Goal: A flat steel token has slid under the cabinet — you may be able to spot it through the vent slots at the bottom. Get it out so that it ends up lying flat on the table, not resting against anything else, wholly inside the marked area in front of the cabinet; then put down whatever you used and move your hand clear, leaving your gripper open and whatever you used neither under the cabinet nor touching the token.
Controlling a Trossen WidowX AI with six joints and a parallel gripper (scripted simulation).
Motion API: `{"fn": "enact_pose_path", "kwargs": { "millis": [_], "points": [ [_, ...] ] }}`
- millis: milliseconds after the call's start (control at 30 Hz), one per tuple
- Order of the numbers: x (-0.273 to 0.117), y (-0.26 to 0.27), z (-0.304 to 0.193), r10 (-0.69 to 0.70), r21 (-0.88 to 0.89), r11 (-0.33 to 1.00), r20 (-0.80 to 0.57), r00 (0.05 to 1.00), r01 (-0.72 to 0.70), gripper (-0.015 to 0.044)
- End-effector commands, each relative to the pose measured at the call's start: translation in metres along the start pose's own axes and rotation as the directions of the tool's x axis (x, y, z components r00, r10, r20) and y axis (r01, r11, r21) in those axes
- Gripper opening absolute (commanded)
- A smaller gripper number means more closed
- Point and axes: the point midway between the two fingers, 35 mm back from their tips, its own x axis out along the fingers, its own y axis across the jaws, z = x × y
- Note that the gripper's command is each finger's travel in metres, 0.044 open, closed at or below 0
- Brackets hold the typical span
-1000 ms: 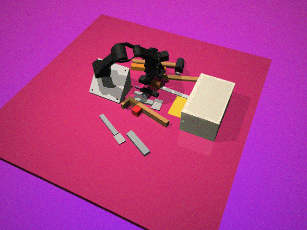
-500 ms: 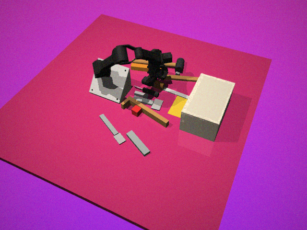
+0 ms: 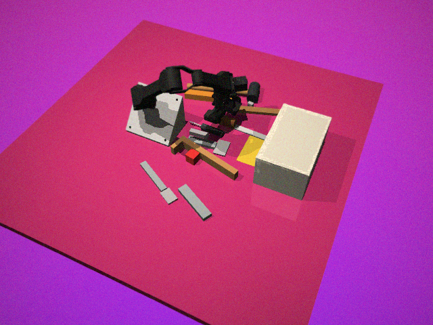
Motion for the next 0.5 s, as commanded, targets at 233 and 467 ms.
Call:
{"fn": "enact_pose_path", "kwargs": {
  "millis": [233,467],
  "points": [
    [0.0,0.0,0.016,0.003,0.0,1.0,0.0,1.0,-0.003,0.0],
    [0.0,0.0,0.025,0.003,0.0,1.0,0.001,1.0,-0.003,0.0]
  ]
}}
